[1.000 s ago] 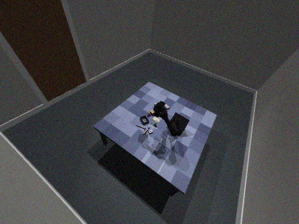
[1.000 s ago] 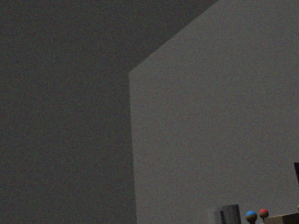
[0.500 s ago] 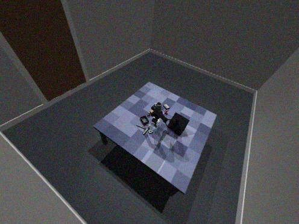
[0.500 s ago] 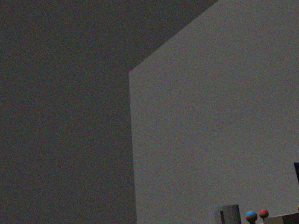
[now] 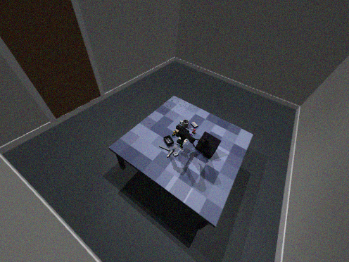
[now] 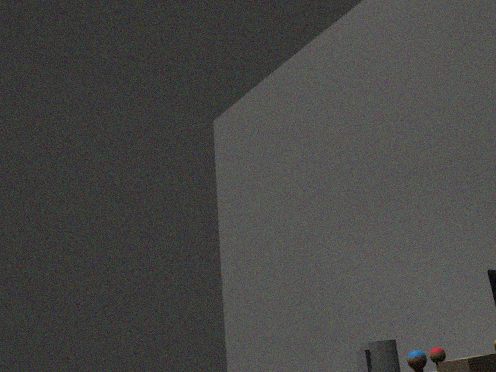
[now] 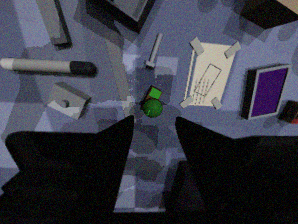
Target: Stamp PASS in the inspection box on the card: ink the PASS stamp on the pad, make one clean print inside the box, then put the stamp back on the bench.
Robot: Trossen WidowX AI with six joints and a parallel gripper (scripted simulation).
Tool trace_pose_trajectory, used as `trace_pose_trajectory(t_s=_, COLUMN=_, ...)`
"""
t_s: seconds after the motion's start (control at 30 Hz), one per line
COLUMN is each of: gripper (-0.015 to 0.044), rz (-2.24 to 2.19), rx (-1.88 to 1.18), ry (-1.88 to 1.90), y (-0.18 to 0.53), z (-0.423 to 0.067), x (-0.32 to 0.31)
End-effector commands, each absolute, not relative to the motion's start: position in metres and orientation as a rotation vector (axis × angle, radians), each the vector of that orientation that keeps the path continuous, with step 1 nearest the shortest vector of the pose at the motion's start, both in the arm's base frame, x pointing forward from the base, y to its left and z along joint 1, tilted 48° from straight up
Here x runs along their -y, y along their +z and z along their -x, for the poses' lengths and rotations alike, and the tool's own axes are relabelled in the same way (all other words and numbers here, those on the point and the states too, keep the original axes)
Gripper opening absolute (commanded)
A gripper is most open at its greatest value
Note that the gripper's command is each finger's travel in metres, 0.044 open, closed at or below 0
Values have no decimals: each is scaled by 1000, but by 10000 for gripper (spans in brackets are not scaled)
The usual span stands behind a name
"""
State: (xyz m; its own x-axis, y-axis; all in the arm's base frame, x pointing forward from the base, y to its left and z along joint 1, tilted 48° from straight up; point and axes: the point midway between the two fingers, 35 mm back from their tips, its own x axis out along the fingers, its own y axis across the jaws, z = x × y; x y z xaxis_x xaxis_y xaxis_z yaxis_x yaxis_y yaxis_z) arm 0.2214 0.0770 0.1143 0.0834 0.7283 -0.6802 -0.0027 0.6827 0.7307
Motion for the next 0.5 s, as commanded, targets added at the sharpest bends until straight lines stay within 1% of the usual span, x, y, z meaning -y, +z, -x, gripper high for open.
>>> trace_pose_trajectory(t_s=0.0, gripper=211, rz=-667, rx=-1404, ry=609, y=109, z=-222, x=-82)
trace_pose_trajectory(t_s=0.47, gripper=211, rz=-665, rx=-1404, ry=607, y=93, z=-226, x=-98)
